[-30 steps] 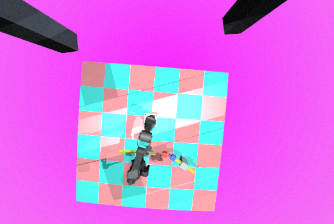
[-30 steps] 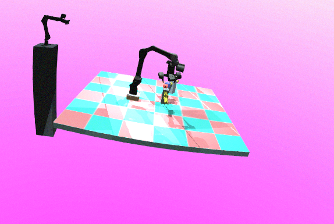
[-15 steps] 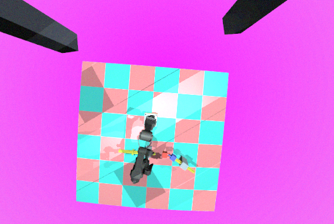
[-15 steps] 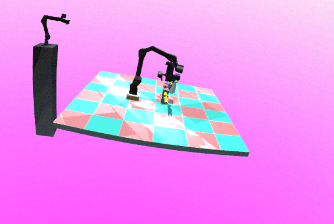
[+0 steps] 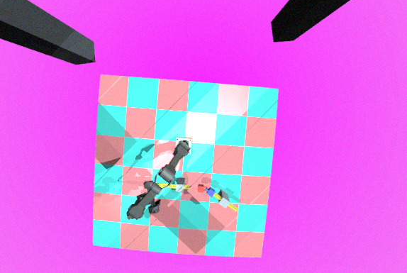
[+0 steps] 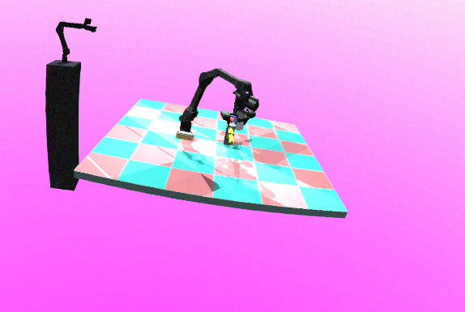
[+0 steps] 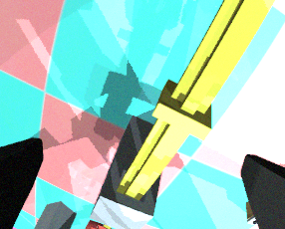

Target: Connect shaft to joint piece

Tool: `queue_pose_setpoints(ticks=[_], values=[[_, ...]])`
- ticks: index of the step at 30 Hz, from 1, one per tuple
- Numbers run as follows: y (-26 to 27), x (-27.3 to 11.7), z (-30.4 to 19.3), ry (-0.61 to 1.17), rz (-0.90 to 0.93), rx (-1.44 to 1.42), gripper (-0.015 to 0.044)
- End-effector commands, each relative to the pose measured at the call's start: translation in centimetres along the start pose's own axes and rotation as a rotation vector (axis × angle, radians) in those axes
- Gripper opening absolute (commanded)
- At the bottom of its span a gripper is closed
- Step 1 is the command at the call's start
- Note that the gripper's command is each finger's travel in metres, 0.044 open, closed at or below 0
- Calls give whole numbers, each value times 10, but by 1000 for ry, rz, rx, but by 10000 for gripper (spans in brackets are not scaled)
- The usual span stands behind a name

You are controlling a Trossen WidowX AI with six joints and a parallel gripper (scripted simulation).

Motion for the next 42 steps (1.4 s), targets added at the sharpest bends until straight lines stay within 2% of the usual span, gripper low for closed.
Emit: queue_pose_setpoints(ticks=[1, 11, 28, 42], values=[[-26, -16, 41, -38, -39, -92, 440], [-31, -16, 47, -51, -55, -89, 440], [-22, 49, 42, -316, -166, 329, 440], [-25, 60, 45, -320, -168, 332, 440]])
Point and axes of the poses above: the point midway between the two fingers, 35 mm back from their tips, its own x axis out along the fingers, its own y axis across the jaws, z = x × y, the point moved 8 cm from there along -x, back along the fingers, and after that the axes turned 2 degrees about x, right-handed, at the moved point
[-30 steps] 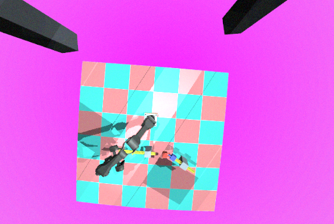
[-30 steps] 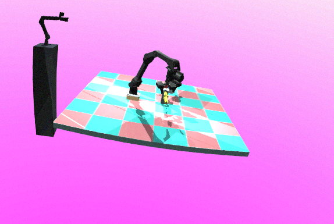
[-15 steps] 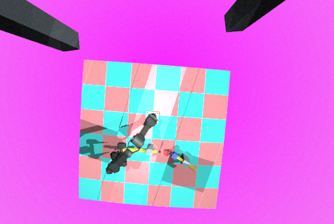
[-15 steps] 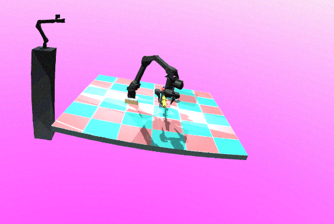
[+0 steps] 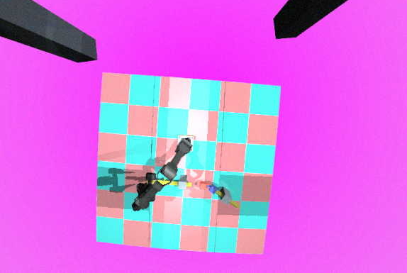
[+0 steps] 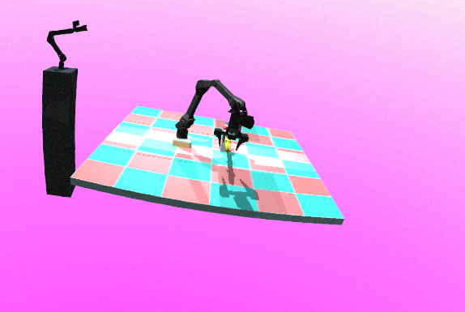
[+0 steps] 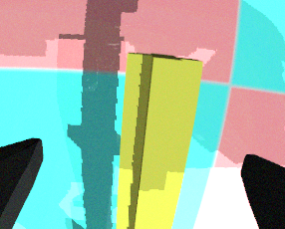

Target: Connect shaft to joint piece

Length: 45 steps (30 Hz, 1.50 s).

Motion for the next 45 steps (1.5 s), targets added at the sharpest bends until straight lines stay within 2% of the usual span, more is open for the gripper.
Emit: queue_pose_setpoints(ticks=[1, 13, 26, 37, 45], values=[[-1, 9, -1, 3, -10, 5, 440], [-2, 26, -1, 4, -10, 6, 440], [-2, 26, -1, 4, -10, 6, 102], [-2, 26, -1, 4, -10, 6, 102], [-2, 26, -1, 4, -5, 6, 67]])
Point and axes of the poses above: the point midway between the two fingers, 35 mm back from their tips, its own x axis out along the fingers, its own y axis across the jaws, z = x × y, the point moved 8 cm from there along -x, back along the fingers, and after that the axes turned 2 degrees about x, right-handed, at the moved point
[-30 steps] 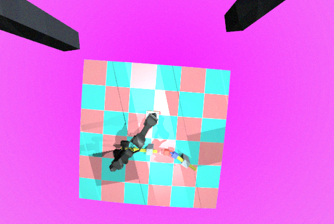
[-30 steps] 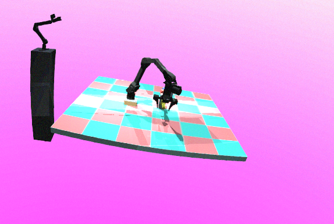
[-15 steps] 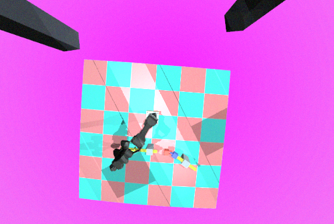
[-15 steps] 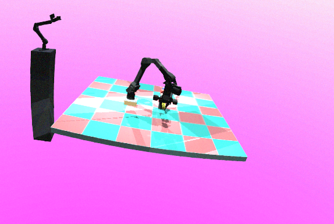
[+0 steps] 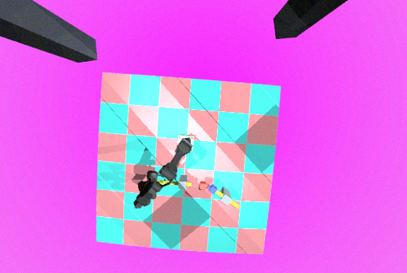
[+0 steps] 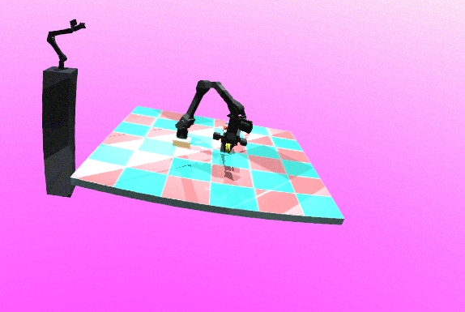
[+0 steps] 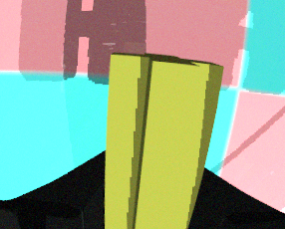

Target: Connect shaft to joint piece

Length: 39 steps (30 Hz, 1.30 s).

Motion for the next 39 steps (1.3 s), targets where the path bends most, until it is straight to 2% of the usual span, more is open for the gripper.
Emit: queue_pose_setpoints(ticks=[1, 9, 10, 39], values=[[-1, 1, 0, 1, 11, 4, 67], [0, 0, 0, 0, 4, 1, 20], [0, 0, 0, 0, 4, 1, 0], [-5, 1, -37, 5, 55, 4, 0]])
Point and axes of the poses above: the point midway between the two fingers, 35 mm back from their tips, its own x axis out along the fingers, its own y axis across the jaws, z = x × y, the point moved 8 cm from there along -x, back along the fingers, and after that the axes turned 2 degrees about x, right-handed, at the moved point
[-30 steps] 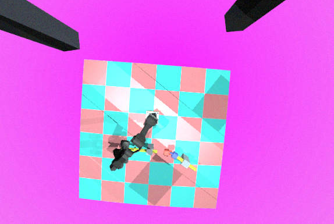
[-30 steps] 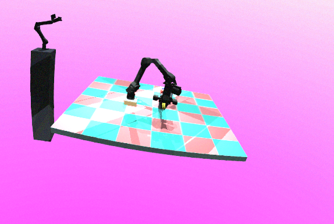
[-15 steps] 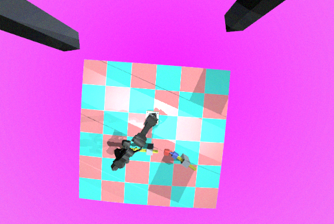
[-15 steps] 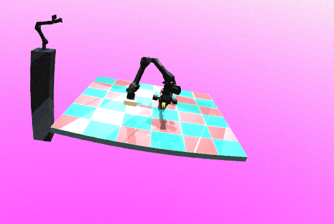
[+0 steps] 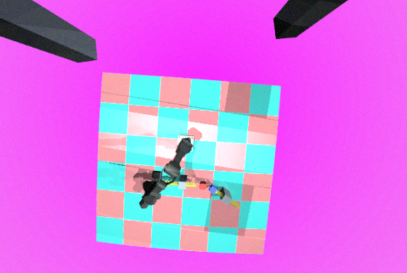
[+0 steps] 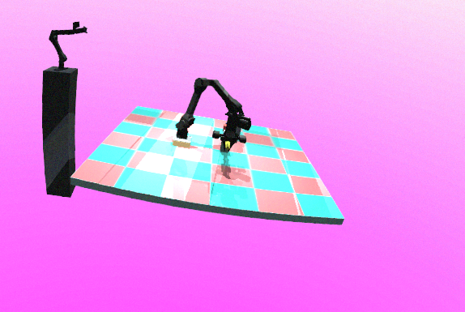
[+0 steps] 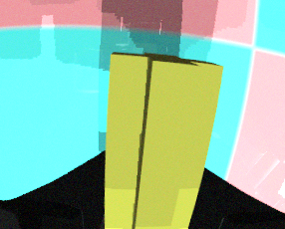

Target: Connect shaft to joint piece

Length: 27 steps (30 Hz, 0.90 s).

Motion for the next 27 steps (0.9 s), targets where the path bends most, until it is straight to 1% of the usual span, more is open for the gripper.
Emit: queue_pose_setpoints(ticks=[1, 27], values=[[-1, 1, -7, 1, 4, 4, 0], [-2, 1, -42, 4, 5, 4, 0]])
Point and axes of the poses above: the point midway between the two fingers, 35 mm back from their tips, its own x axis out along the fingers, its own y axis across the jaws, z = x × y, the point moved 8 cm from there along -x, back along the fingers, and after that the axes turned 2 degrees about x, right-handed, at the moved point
